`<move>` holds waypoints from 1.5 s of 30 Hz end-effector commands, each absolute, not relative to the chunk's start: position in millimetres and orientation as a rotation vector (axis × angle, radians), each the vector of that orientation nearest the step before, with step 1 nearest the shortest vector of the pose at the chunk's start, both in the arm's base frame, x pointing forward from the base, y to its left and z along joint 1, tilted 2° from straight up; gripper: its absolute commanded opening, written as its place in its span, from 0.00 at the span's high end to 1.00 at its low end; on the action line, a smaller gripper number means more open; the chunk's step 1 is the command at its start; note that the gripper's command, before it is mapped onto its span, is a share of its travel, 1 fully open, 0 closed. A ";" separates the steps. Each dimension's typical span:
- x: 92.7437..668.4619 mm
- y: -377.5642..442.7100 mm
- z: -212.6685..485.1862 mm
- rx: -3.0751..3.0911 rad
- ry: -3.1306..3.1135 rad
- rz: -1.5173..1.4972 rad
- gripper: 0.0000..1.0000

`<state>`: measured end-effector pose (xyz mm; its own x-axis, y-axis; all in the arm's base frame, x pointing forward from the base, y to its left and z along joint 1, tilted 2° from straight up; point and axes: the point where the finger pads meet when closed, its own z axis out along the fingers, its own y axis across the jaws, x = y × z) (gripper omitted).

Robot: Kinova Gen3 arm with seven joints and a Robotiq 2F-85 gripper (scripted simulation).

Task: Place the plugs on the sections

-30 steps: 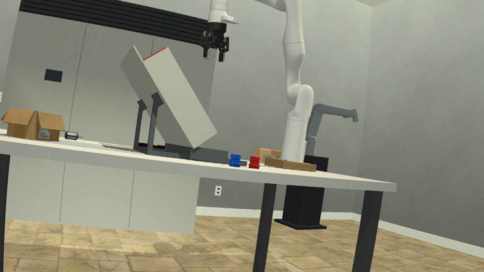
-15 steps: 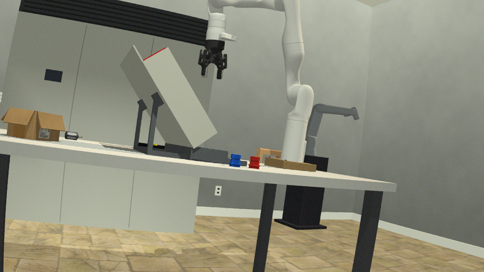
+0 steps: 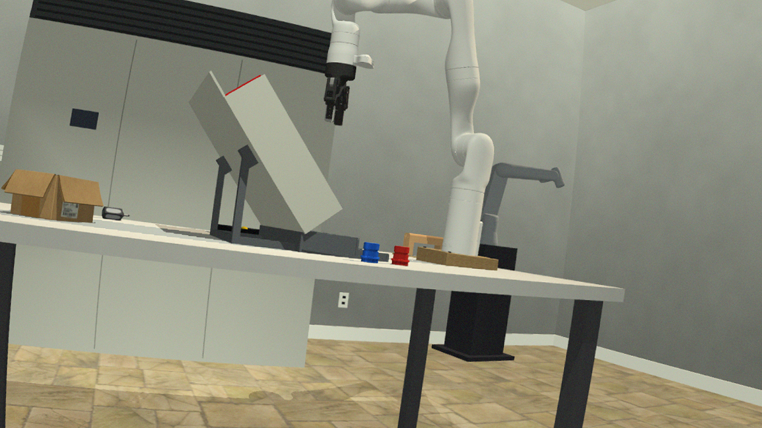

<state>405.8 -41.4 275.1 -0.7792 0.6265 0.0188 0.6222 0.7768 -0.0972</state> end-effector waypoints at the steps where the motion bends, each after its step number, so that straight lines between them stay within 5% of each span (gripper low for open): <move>1: 404.9 -46.4 277.6 -0.949 -2.949 0.087 0.00; 12: 405.7 -42.5 276.2 -0.230 -3.110 -0.022 0.00; 21: 405.7 -42.5 276.2 -0.230 -3.110 -0.022 0.00; 22: 406.1 -38.3 275.6 -0.251 -3.101 0.000 0.50; 45: 406.2 -37.1 275.8 -0.235 -3.103 -0.008 0.50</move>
